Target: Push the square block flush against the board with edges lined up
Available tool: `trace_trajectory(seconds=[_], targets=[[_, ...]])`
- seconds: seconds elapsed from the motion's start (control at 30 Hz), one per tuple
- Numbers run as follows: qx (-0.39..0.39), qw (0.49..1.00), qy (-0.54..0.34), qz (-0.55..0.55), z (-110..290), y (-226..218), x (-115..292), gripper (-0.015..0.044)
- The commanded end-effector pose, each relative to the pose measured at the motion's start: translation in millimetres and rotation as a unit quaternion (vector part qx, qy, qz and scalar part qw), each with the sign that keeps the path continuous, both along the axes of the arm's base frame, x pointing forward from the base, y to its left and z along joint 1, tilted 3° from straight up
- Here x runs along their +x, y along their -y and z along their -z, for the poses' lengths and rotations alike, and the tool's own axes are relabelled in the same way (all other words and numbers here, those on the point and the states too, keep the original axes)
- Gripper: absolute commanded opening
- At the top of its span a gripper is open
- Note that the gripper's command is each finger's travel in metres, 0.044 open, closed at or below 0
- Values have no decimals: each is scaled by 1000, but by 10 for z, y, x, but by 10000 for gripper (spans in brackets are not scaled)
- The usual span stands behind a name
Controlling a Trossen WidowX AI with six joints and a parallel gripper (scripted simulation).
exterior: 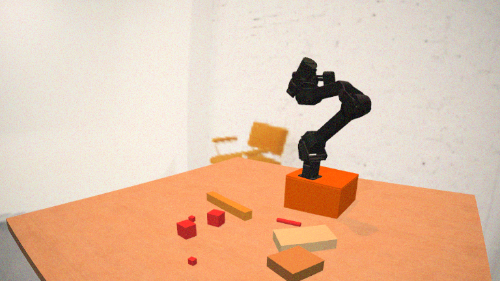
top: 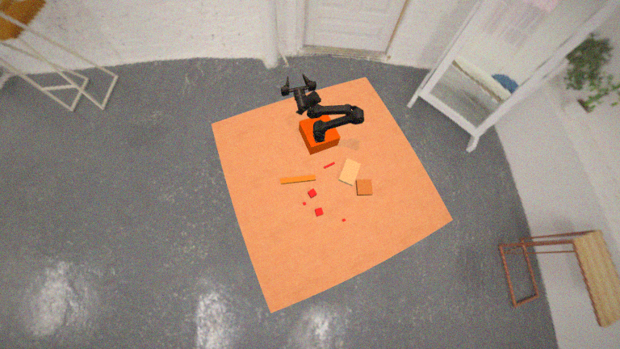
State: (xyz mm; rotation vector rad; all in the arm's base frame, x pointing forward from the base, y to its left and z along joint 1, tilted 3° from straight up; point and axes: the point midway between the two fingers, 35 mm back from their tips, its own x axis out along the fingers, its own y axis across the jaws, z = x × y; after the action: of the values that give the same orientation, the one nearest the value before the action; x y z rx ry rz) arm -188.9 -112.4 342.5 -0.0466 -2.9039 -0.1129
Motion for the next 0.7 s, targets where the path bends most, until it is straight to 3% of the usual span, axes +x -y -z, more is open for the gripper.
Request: trace_trajectory(seconds=[0.0, 0.47, 0.67], targets=[[0, 1000, 0, 0, 0, 0, 0, 374], [127, 985, -13, -117, 51, 679, 222, 6], [174, 970, -27, -169, 96, 947, 383, 0]])
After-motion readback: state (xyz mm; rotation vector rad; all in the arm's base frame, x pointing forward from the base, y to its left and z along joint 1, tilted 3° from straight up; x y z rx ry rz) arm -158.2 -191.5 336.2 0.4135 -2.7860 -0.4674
